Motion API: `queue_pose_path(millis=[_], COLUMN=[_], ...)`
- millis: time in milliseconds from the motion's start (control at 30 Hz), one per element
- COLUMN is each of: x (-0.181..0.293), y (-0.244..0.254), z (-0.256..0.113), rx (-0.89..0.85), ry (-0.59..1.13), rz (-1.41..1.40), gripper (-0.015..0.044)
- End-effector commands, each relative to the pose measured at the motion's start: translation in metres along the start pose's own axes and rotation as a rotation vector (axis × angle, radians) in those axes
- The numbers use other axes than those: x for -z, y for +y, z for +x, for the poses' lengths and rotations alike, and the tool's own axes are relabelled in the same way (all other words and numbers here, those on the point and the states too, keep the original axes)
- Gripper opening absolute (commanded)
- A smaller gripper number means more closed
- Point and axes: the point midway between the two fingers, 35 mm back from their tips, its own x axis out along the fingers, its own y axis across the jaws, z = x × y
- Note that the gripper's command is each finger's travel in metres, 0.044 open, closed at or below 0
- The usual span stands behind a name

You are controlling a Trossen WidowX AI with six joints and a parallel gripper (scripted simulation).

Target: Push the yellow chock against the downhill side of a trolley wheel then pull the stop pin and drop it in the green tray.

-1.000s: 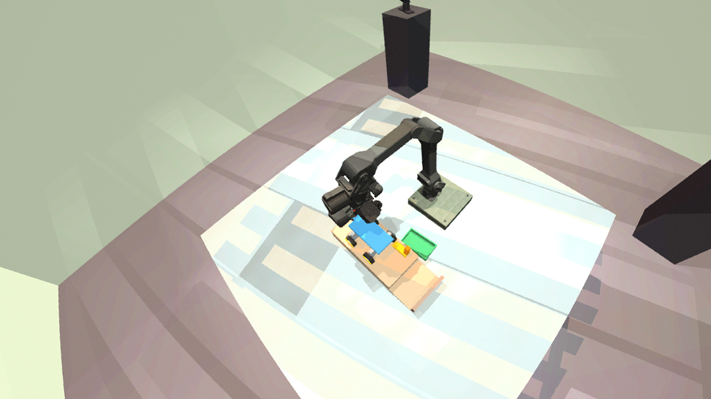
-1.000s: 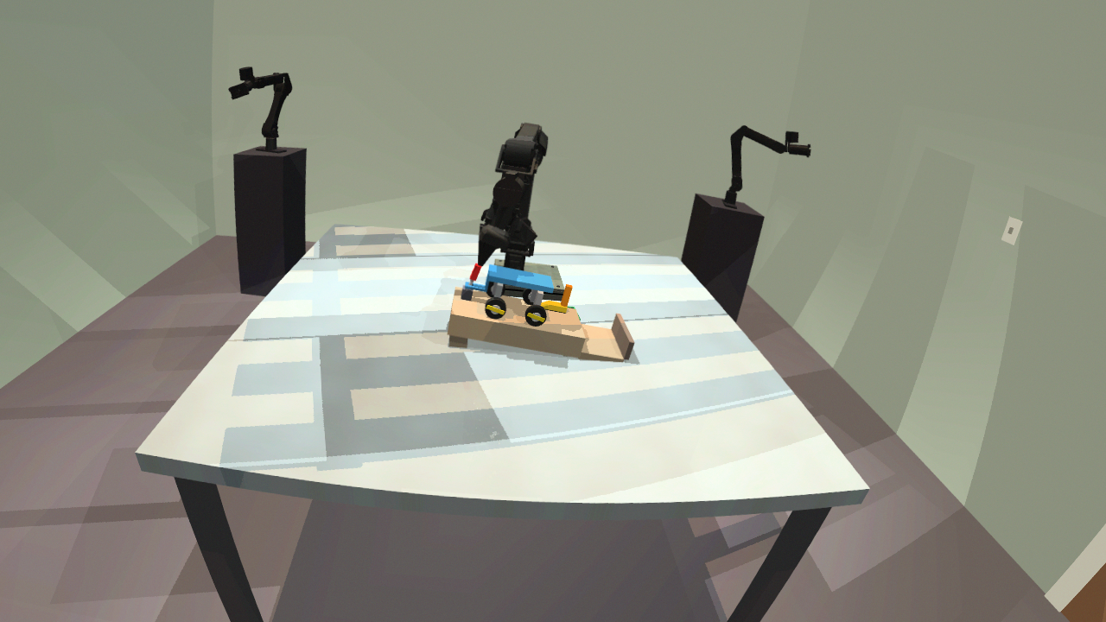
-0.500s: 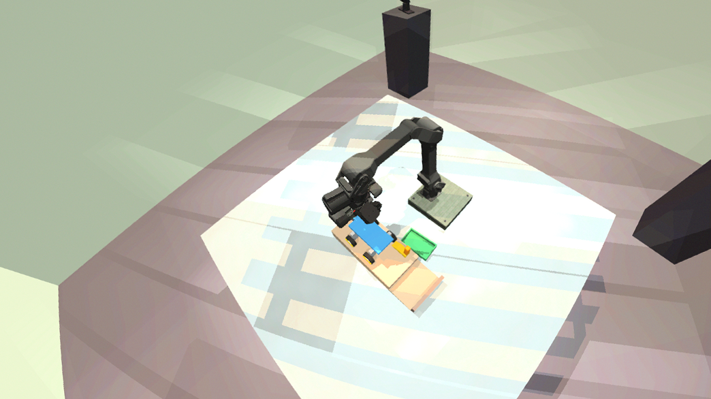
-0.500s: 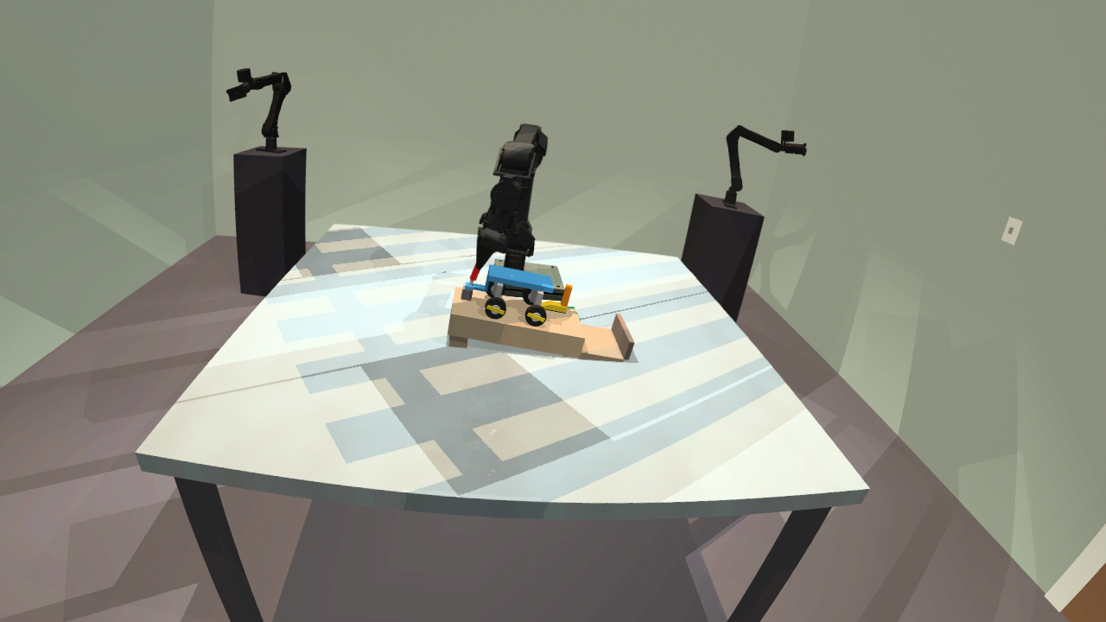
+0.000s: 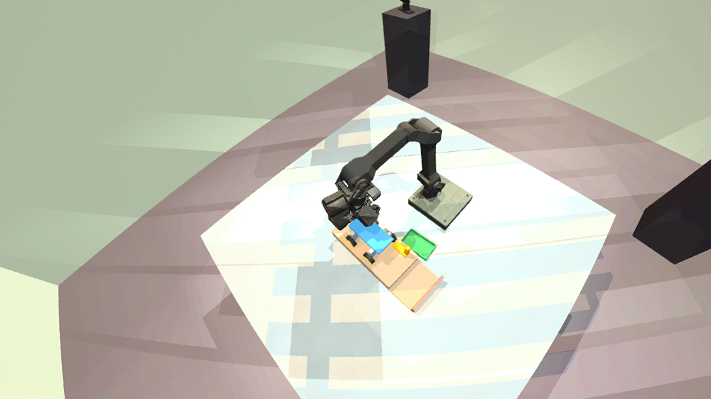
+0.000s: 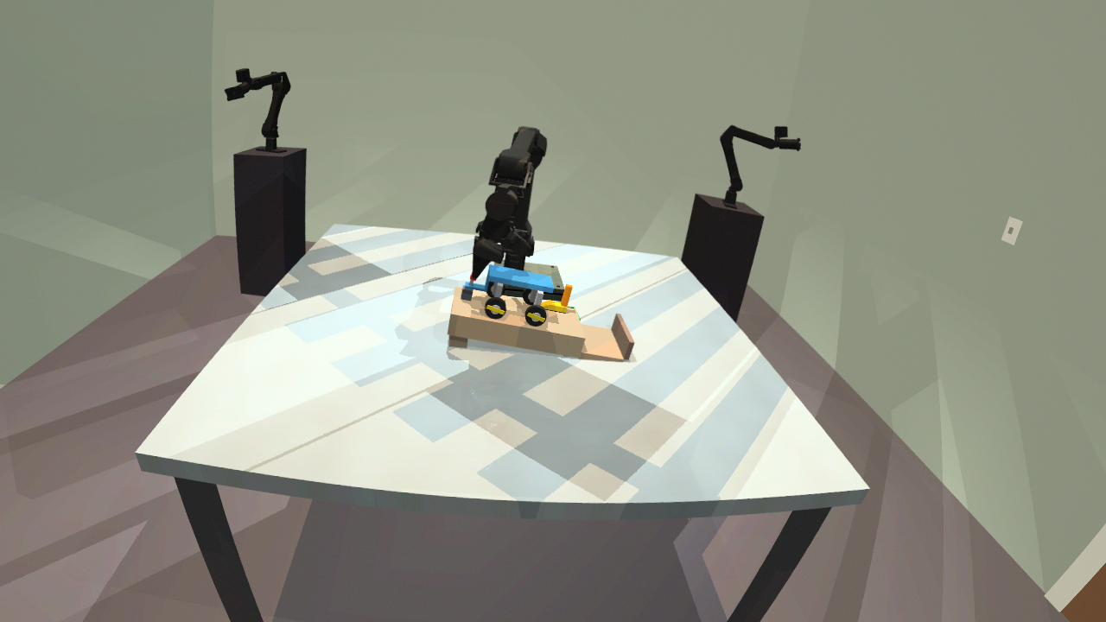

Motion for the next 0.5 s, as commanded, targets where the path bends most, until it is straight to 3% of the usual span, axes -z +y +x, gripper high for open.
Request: queue_pose_path(millis=[0,367,467], x=[0.0,0.0,0.0], y=[0.003,0.005,0.003], z=[0.008,0.018,0.015], rx=[-0.011,-0.011,-0.004], ry=[0.002,0.003,0.0], rz=[-0.007,-0.007,0.0], gripper=[0.019,0.019,0.0111])
